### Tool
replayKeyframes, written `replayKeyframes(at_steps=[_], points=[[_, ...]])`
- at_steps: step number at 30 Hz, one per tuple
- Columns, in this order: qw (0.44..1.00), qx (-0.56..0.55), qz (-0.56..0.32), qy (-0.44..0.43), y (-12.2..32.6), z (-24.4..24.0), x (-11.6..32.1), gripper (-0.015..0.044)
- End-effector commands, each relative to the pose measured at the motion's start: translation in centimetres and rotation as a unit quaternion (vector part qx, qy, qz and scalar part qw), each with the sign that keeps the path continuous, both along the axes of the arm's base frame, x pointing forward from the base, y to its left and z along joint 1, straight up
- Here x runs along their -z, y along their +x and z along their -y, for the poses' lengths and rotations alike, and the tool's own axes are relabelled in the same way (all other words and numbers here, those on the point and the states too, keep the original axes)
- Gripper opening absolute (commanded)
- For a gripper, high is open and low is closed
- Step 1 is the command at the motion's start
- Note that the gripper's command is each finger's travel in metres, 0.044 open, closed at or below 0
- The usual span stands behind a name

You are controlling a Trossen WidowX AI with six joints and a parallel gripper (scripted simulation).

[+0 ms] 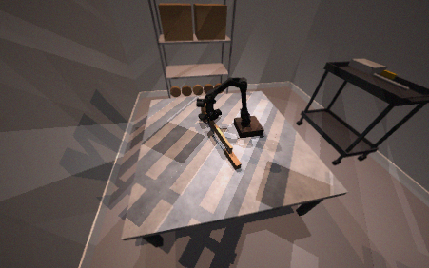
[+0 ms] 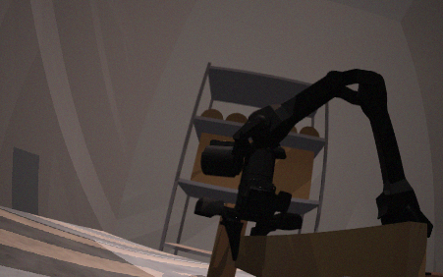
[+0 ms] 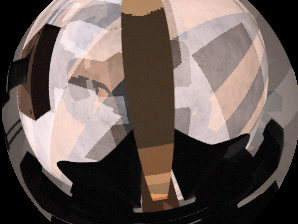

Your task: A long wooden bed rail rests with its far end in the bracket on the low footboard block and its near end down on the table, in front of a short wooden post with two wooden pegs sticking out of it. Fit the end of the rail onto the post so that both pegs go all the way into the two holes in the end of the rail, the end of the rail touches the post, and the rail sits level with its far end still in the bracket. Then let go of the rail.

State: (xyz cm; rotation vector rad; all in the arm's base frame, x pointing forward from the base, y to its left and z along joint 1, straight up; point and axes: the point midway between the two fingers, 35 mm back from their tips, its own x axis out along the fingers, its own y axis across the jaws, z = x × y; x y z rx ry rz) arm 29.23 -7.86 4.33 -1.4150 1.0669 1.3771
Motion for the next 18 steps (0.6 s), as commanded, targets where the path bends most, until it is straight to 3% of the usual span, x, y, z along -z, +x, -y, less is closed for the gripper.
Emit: replayKeyframes(at_steps=[1,18], points=[[1.000,-0.002,0.005,-0.002,0.31,0.25,-0.28,0.0000],[1.000,-0.002,0.005,-0.002,0.45,0.75,-0.31,0.0000]])
